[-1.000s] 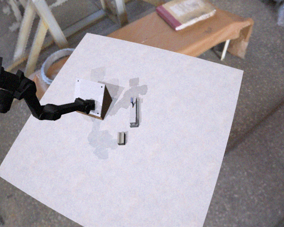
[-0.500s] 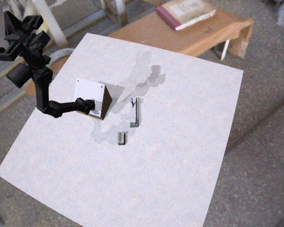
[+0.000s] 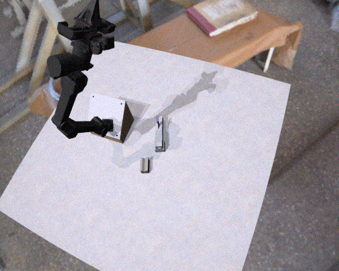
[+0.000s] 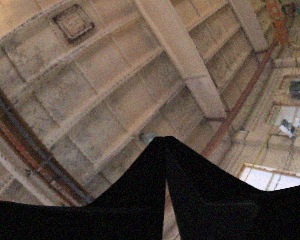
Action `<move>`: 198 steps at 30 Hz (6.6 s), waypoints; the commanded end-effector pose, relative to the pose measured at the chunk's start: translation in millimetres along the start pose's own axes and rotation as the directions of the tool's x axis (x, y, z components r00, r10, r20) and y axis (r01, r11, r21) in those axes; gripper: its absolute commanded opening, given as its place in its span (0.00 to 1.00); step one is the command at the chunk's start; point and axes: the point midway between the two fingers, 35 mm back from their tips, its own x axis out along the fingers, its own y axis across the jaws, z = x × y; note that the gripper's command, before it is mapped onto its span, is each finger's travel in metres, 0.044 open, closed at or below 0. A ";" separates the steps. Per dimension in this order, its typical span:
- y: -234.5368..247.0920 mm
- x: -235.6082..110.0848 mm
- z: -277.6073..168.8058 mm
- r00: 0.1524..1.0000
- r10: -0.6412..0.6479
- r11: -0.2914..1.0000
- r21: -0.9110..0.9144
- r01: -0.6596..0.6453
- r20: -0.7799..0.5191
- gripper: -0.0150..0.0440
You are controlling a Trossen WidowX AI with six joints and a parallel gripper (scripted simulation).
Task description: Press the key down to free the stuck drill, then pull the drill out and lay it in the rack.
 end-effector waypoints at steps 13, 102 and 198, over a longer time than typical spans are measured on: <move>-245.8 -49.0 123.2 0.677 -0.650 0.655 -0.198 0.730 0.345 0.25; -434.0 -463.3 193.4 -0.774 -0.583 -0.760 -0.504 0.411 0.249 0.25; -334.3 -551.7 285.3 -0.774 -0.580 0.234 -0.859 -0.456 0.253 1.00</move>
